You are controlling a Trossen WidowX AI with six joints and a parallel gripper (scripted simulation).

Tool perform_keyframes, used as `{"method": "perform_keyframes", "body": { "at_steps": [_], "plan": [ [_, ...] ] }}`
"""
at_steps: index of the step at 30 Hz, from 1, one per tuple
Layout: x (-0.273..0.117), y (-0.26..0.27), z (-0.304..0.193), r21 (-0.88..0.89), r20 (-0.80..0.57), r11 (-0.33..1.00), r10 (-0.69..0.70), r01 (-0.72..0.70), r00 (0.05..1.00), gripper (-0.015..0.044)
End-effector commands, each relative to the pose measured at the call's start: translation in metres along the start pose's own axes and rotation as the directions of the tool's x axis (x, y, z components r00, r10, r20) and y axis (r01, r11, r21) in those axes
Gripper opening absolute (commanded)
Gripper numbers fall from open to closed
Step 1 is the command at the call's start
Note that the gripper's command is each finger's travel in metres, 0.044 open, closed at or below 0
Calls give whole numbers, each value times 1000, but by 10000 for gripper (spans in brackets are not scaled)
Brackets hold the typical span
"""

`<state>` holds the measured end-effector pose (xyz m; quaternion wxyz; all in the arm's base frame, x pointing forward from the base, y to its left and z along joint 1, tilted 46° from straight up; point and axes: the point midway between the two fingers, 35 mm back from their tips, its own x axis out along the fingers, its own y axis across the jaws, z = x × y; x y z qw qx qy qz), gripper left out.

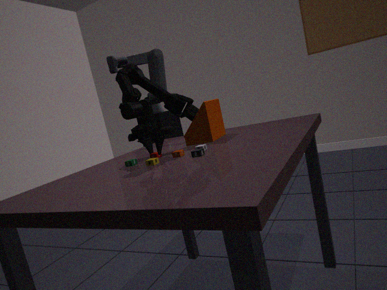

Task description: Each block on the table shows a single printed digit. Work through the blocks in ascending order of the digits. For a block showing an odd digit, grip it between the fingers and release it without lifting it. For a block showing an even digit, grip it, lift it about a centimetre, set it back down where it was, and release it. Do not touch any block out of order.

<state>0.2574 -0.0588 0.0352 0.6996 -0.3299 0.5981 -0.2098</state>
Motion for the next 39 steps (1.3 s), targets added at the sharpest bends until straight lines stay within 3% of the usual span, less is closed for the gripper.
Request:
{"method": "perform_keyframes", "body": {
  "at_steps": [1, 17, 39],
  "plan": [
    [0, 1, -2, -18, -3, 1000, 7, -7, 1000, 120],
    [-14, 0, -1, -6, -3, 1000, -3, 3, 1000, 120],
    [-4, 0, -1, -6, -3, 1000, -3, 3, 1000, 120]
  ]
}}
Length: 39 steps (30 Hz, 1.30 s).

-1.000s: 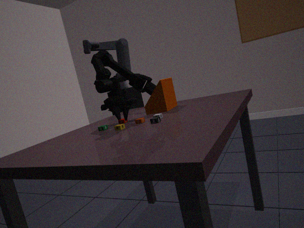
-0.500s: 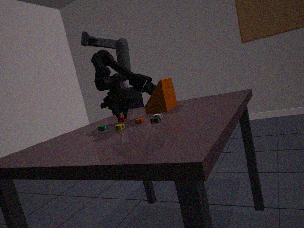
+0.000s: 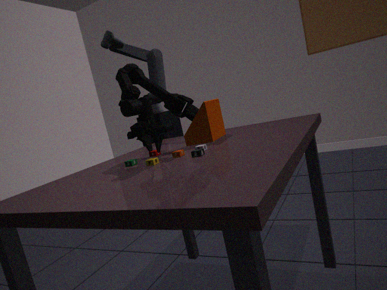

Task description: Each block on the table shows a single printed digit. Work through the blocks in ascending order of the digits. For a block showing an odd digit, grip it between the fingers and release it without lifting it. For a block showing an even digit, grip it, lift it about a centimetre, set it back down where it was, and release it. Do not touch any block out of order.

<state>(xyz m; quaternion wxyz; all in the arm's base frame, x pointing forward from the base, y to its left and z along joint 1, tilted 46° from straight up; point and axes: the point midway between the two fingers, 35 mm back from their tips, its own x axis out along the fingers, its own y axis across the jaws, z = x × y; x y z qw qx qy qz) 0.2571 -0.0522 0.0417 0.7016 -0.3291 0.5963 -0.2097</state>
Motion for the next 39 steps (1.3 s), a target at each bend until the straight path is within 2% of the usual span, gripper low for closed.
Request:
{"method": "perform_keyframes", "body": {
  "at_steps": [1, 15, 26, 29, 33, 37, 39],
  "plan": [
    [6, 0, -3, -9, -8, 1000, -4, 4, 1000, 120],
    [10, 0, -3, -9, -8, 1000, -4, 4, 1000, 120],
    [10, 0, -3, -9, -8, 1000, -4, 4, 1000, 400],
    [8, 0, -3, -9, -8, 1000, -4, 4, 1000, 400],
    [-24, 1, -2, -9, -8, 1000, -3, 2, 1000, 400],
    [-26, 1, -3, -9, -8, 1000, -3, 3, 1000, 400],
    [-36, 2, -1, -10, -8, 1000, 1, -1, 1000, 348]
  ]
}}
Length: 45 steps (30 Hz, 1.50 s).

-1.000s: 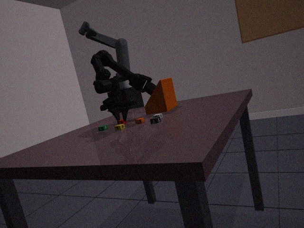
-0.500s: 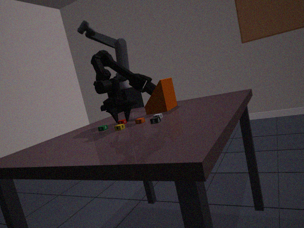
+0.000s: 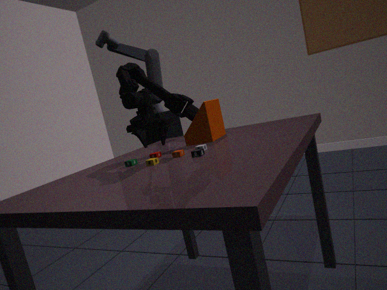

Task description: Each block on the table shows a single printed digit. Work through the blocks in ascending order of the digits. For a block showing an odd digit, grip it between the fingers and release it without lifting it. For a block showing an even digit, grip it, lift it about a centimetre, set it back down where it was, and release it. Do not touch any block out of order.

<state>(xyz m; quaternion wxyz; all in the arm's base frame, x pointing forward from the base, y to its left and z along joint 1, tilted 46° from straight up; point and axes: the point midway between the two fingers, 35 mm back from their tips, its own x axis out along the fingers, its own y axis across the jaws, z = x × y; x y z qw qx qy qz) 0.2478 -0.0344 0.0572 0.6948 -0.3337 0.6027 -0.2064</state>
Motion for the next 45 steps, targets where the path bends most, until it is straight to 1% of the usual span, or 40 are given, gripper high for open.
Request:
{"method": "perform_keyframes", "body": {
  "at_steps": [1, 4, 5, 8, 9, 18, 20, 28, 30, 34, 36, 39, 41, 44, 45],
  "plan": [
    [-25, 0, 4, 8, 5, 1000, 4, -4, 1000, 321],
    [-71, 0, 3, 7, 4, 1000, 3, -3, 1000, 242],
    [-79, -1, 2, 7, 4, 1000, 0, 0, 1000, 216],
    [-82, -1, 1, 7, 4, 1000, -1, 1, 1000, 138],
    [-82, -1, 1, 7, 4, 1000, -1, 1, 1000, 120],
    [-82, 1, 2, 7, 4, 1000, 0, 0, 1000, 120],
    [-83, 15, 10, 7, 5, 1000, 3, -3, 1000, 120],
    [-83, 115, 36, 9, 6, 1000, 6, -6, 1000, 120],
    [-83, 123, 36, 10, 6, 1000, 4, -4, 1000, 120],
    [-83, 123, 36, 10, 6, 1000, 4, -4, 1000, 120],
    [-72, 124, 38, 9, 6, 1000, 6, -6, 1000, 172],
    [-24, 124, 39, 9, 7, 1000, 6, -6, 1000, 251],
    [-4, 123, 37, 10, 7, 1000, 2, -2, 1000, 304],
    [-2, 123, 37, 10, 6, 1000, 2, -2, 1000, 383],
    [-2, 123, 37, 10, 6, 1000, 2, -2, 1000, 400]
  ]
}}
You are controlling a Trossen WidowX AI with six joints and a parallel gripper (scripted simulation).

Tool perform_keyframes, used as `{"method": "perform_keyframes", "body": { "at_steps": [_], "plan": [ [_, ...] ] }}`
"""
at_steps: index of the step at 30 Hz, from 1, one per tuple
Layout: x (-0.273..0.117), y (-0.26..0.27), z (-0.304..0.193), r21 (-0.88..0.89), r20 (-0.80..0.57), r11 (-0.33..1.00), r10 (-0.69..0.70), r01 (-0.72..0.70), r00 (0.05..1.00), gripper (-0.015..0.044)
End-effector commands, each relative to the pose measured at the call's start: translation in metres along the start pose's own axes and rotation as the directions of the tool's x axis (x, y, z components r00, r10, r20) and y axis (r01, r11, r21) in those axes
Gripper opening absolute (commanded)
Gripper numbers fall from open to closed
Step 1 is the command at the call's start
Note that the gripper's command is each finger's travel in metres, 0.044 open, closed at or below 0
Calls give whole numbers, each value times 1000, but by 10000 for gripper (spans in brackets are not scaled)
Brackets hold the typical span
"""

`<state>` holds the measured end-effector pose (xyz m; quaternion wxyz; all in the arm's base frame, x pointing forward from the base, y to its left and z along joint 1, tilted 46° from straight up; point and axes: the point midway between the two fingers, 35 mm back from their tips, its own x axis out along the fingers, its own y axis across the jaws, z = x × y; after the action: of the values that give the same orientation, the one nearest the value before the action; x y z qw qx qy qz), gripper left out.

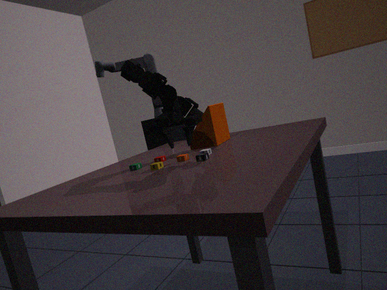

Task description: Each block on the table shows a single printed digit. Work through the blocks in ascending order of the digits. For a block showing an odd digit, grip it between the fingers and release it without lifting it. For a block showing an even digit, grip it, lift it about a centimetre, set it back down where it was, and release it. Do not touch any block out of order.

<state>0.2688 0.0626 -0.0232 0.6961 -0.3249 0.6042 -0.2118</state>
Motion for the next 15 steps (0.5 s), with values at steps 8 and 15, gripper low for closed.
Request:
{"method": "perform_keyframes", "body": {
  "at_steps": [8, 15],
  "plan": [
    [15, 1, 0, -9, 14, 1000, -2, 3, 1000, 400],
    [26, 1, 0, -9, 14, 1000, -3, 3, 1000, 400]
  ]
}}
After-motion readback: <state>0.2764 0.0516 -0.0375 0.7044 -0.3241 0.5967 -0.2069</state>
